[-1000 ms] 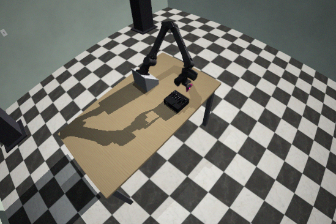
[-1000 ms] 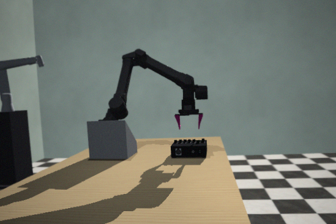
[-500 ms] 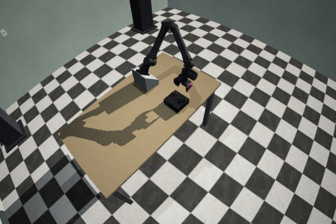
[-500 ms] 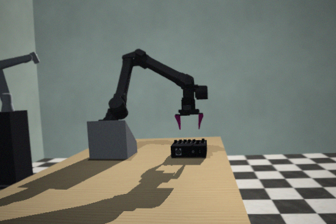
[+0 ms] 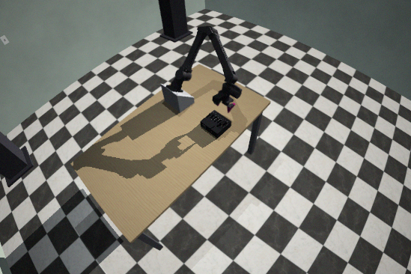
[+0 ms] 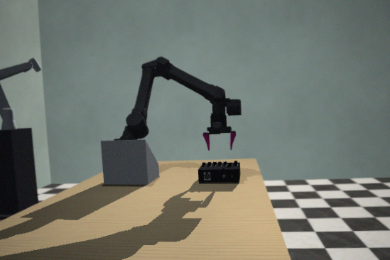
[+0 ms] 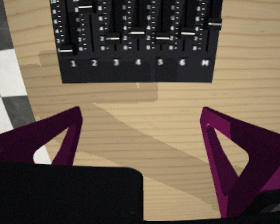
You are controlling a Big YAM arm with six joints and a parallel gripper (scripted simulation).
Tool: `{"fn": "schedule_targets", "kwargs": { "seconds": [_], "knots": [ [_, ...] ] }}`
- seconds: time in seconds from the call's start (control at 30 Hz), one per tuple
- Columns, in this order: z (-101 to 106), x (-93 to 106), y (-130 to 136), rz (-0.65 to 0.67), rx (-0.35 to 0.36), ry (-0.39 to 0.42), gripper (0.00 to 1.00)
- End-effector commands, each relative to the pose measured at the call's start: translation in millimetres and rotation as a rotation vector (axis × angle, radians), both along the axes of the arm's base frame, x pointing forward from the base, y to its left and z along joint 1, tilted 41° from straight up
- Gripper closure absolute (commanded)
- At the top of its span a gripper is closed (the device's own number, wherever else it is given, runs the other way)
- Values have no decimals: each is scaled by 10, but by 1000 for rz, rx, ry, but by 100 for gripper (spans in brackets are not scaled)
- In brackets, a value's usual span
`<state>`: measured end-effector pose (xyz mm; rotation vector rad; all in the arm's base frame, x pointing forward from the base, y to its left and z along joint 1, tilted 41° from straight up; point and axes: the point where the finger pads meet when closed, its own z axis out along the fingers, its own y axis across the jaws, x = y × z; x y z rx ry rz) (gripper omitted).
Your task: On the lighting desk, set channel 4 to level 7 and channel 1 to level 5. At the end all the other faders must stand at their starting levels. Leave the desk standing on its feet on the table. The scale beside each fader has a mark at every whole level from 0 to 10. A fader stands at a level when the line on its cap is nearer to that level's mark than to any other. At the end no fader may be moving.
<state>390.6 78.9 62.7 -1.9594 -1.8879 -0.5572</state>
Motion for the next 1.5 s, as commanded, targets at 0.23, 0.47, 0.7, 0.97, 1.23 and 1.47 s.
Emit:
{"fn": "schedule_targets", "kwargs": {
  "seconds": [0.23, 0.47, 0.7, 0.97, 1.23, 1.47],
  "knots": [
    [93, 71, -42, -9, -9, -40, 0],
    [93, 71, -42, -9, -9, -40, 0],
    [93, 71, -42, -9, -9, -40, 0],
    [93, 72, -47, -2, -9, -44, 0],
    [95, 98, -123, 23, -8, -55, 0],
    [107, 183, -185, 167, -5, -138, 0]
  ]
}}
